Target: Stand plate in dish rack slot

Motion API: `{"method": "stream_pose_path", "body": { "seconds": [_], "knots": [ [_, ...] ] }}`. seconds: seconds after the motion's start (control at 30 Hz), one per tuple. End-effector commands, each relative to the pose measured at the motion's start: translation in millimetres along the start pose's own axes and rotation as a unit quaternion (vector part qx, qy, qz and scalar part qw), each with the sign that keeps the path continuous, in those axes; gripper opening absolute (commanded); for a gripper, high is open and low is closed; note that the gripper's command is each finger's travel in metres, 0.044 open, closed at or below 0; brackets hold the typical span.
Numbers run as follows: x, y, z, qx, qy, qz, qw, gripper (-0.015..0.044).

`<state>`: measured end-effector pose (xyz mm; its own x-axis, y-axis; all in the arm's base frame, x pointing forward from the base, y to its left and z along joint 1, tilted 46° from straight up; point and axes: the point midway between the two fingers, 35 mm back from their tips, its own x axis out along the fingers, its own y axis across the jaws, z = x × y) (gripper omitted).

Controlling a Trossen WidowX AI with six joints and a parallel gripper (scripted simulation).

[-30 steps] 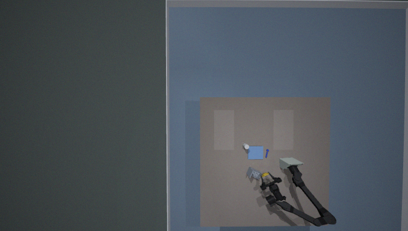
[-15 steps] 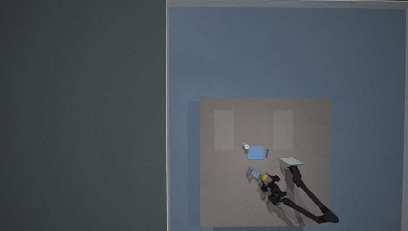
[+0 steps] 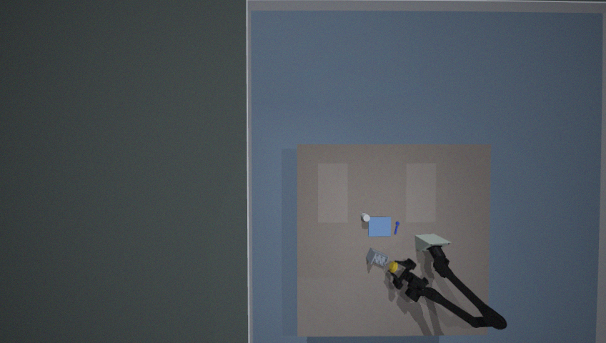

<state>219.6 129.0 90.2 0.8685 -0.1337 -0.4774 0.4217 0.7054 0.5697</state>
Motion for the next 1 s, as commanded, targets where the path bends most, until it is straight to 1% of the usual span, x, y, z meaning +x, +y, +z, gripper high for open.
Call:
{"method": "stream_pose_path", "body": {
  "seconds": [0.0,0.13,0.47,0.97],
  "knots": [
    [-8,0,2,0.009,-0.028,0.034,0.999,0.0],
    [-15,0,2,0.017,-0.047,0.06,0.997,0.0],
    [-15,0,2,0.017,-0.048,0.061,0.997,0.0],
    [2,6,-21,0.017,-0.045,0.061,0.997,0.0]
  ]
}}
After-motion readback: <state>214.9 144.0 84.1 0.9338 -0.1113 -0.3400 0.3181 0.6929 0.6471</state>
